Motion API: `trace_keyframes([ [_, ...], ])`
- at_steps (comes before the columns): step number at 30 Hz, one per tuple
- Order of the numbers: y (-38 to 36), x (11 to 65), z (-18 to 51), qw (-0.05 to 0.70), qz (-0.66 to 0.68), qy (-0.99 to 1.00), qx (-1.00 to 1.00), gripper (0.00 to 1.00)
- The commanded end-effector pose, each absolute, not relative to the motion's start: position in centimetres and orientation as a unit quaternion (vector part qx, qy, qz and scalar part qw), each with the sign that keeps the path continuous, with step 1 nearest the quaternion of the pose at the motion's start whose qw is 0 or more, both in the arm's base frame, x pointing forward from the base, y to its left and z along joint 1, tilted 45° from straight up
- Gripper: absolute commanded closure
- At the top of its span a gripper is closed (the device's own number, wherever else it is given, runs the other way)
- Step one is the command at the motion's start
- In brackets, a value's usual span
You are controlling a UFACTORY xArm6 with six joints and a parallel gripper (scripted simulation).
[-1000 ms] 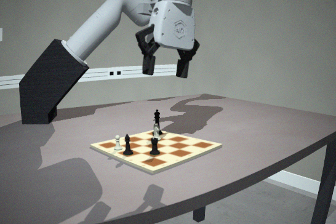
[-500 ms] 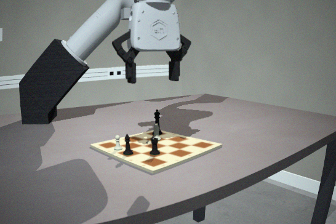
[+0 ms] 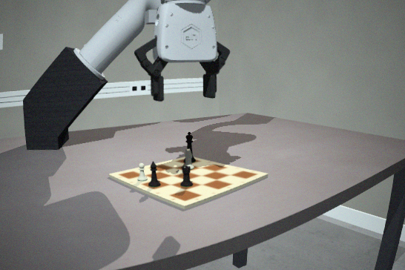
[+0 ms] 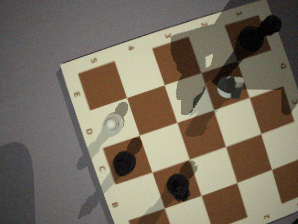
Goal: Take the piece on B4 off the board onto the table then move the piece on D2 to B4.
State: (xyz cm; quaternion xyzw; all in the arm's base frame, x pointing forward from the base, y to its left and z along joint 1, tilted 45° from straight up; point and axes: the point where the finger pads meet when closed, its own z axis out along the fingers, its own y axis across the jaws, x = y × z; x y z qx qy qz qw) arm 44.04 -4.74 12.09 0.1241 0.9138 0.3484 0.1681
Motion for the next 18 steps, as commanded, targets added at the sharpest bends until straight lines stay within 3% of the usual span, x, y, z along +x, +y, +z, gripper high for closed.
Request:
trace_keyframes([
  [1,-4.8,44.1,12.1,0.174,0.346,0.915,0.113,0.00],
  [18,-3.2,45.4,10.4,0.267,0.273,0.907,-0.179,0.00],
])
